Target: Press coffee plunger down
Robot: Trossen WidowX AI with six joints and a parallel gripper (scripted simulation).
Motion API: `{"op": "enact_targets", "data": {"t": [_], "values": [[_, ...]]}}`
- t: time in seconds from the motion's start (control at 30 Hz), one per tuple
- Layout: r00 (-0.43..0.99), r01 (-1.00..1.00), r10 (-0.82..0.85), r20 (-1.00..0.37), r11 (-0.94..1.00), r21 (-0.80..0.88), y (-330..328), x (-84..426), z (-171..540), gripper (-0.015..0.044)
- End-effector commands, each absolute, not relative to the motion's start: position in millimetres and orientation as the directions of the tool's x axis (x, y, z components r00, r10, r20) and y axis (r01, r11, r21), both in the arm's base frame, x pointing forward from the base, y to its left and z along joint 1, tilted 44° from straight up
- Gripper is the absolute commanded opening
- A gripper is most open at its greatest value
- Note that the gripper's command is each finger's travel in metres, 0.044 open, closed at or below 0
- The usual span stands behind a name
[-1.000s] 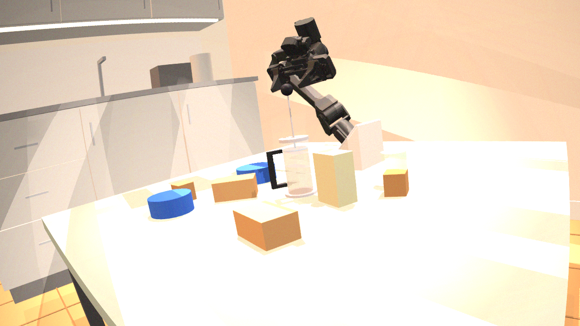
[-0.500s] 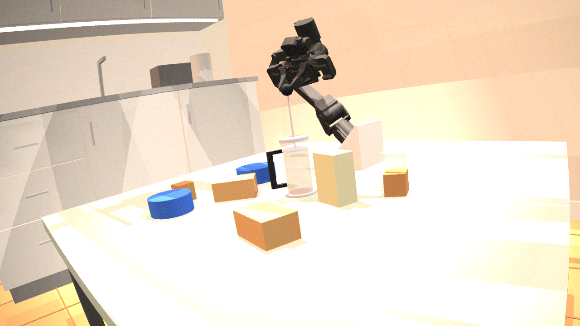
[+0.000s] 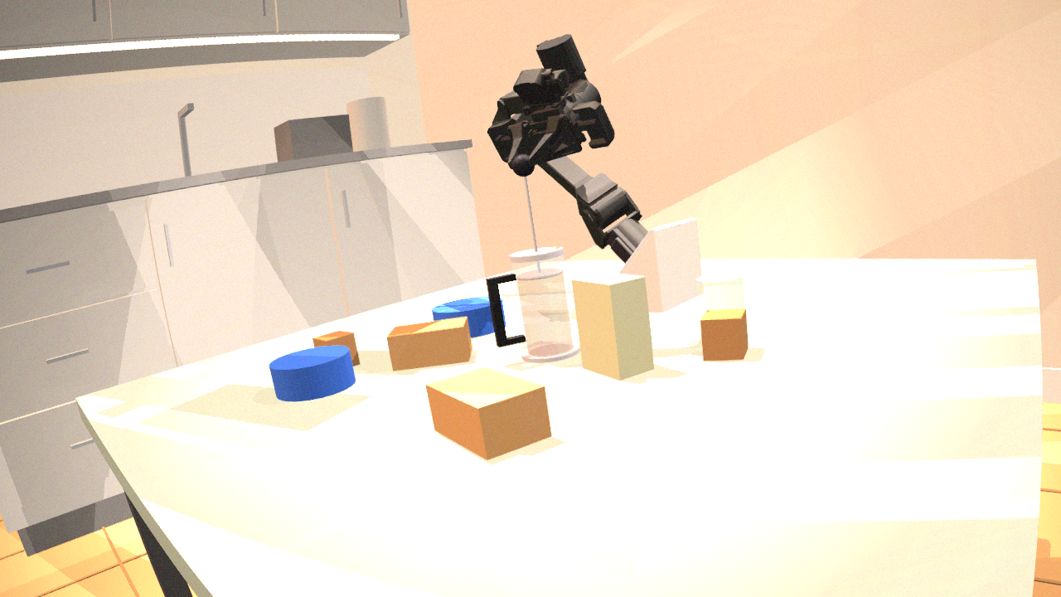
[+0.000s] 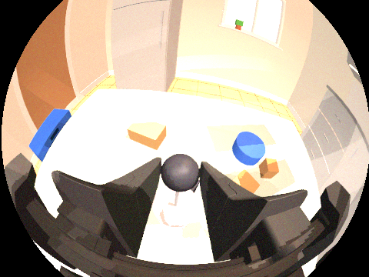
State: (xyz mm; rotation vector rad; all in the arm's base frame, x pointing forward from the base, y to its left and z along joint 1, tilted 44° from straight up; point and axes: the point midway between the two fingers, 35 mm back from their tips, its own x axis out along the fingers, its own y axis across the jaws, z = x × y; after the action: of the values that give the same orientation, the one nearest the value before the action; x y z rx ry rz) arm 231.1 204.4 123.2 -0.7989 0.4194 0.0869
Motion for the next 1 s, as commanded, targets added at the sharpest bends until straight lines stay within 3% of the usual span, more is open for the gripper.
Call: {"op": "enact_targets", "data": {"t": [0.0,0.97], "values": [[0.907,-0.240,-0.088,-0.412,0.695,-0.678,197,233,112,0.0121],[0.906,-0.242,-0.088,-0.415,0.696,-0.676,169,246,75,0.0121]]}}
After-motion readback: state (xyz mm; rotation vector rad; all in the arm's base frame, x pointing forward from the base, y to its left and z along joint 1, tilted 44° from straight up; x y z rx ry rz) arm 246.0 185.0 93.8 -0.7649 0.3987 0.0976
